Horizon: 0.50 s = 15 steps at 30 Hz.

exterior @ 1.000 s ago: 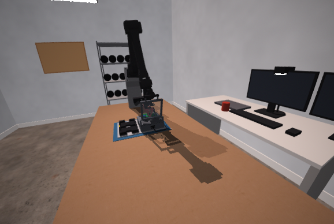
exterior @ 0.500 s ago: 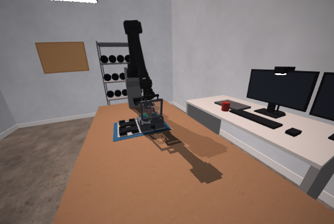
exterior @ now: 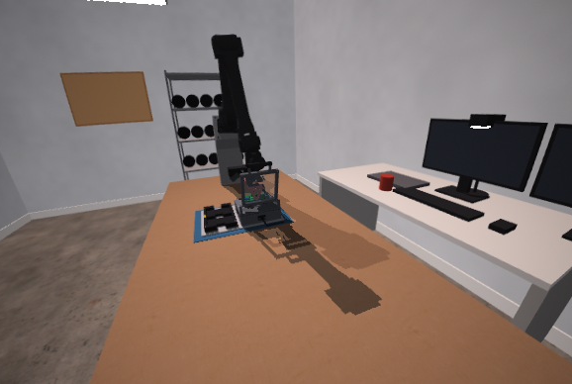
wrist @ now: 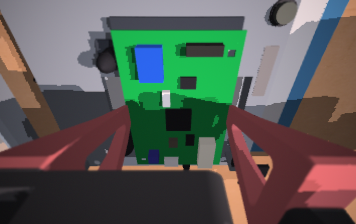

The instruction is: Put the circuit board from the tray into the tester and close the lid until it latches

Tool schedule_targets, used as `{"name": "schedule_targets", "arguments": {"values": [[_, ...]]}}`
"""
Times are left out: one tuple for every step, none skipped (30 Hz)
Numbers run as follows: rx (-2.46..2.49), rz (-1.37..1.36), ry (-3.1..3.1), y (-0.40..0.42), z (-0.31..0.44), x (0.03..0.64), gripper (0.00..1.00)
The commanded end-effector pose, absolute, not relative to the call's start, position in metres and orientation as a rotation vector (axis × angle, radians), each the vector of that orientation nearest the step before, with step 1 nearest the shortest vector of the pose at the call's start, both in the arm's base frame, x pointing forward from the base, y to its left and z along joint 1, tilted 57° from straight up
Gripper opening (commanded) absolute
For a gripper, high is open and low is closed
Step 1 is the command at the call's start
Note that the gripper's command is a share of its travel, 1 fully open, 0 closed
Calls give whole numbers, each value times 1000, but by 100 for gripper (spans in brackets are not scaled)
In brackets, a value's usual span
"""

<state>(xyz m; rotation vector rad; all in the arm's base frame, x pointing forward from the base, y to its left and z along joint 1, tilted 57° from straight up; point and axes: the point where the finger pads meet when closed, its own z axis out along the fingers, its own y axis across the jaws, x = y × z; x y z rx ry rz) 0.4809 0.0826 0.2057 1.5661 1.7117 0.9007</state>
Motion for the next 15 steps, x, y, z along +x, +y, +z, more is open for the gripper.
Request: {"name": "schedule_targets", "arguments": {"values": [[1545, 953, 1680, 91, 227, 478, 72], [1545, 953, 1679, 91, 226, 478, 72], [1544, 953, 1679, 91, 226, 478, 72], [1544, 954, 1679, 91, 226, 478, 72], [1544, 954, 1678, 91, 226, 478, 72], [1543, 954, 1678, 91, 226, 478, 72], [1543, 955, 1678, 91, 226, 479, 72], [1543, 955, 1677, 91, 226, 479, 72], [1543, 956, 1677, 91, 226, 479, 72], [1543, 956, 1677, 91, 226, 479, 72], [1543, 956, 1677, 91, 226, 479, 72], [1543, 956, 1677, 91, 226, 479, 72], [1543, 956, 1677, 91, 226, 479, 72], [1543, 956, 1677, 91, 226, 479, 72], [1542, 956, 1677, 91, 226, 479, 72]]}}
